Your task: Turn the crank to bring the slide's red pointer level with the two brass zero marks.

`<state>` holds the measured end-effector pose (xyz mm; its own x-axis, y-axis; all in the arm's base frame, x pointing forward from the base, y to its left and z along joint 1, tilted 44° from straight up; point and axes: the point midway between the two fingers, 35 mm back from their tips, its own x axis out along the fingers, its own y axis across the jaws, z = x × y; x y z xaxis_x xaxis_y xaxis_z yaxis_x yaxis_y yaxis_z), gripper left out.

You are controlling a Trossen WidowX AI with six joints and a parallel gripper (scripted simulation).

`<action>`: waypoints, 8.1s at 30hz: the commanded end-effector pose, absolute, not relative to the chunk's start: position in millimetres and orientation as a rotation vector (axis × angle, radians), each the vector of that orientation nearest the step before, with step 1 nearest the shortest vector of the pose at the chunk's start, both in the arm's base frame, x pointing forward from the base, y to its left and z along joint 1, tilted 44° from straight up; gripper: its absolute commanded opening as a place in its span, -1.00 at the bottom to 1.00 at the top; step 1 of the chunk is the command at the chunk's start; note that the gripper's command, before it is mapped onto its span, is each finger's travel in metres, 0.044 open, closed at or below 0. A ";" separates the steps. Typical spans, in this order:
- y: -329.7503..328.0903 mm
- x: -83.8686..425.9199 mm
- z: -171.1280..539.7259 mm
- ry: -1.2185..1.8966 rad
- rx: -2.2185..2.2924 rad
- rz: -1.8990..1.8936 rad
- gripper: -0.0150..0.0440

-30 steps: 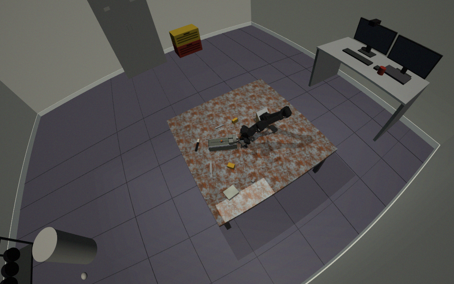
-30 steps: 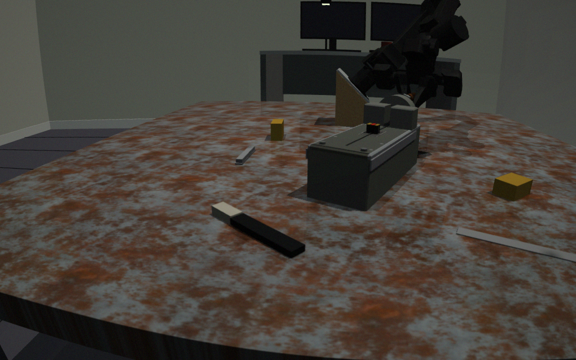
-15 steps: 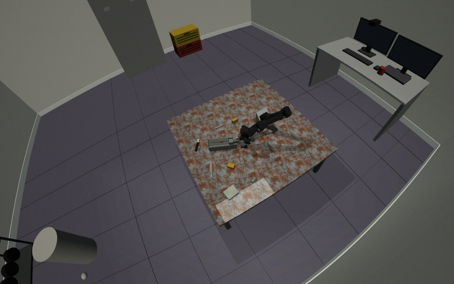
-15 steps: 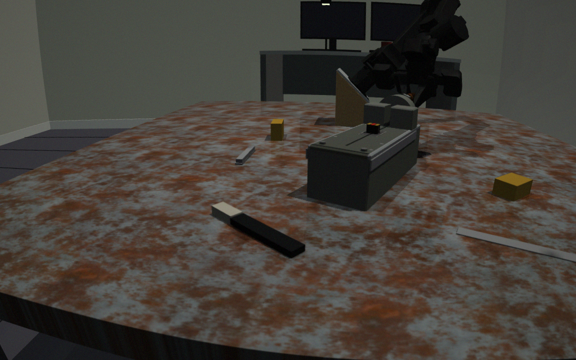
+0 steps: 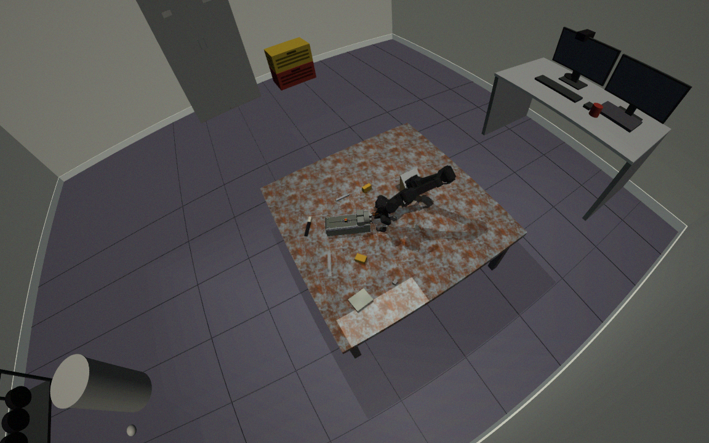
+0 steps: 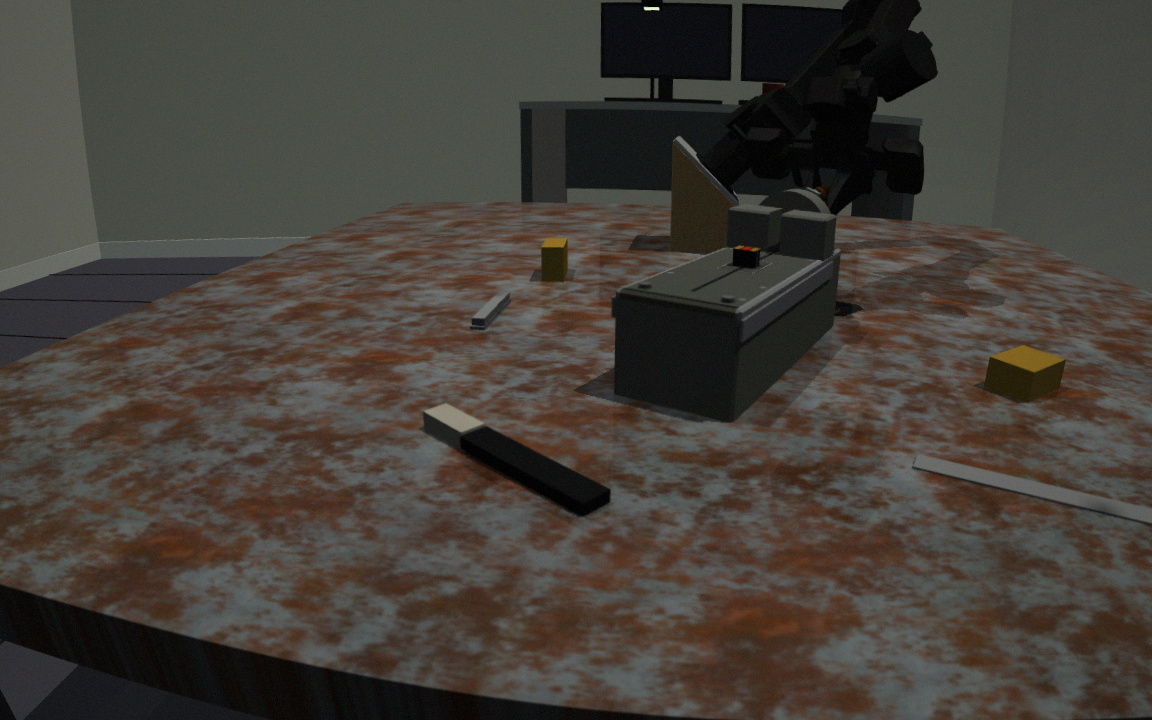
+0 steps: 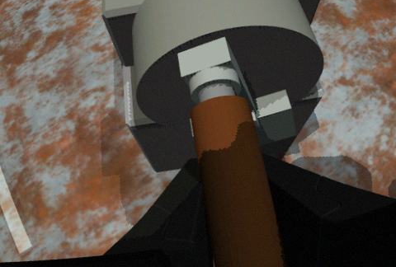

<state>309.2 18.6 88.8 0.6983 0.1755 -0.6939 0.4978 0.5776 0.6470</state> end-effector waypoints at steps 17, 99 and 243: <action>18.6 309.3 88.8 0.803 0.960 -0.214 0.49; -107.7 398.6 58.9 0.682 0.648 0.347 1.00; -106.8 398.4 59.0 0.682 0.647 0.353 -0.49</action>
<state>398.5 -106.5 59.1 0.7286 0.5004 -0.4677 -0.0946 0.7498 0.6548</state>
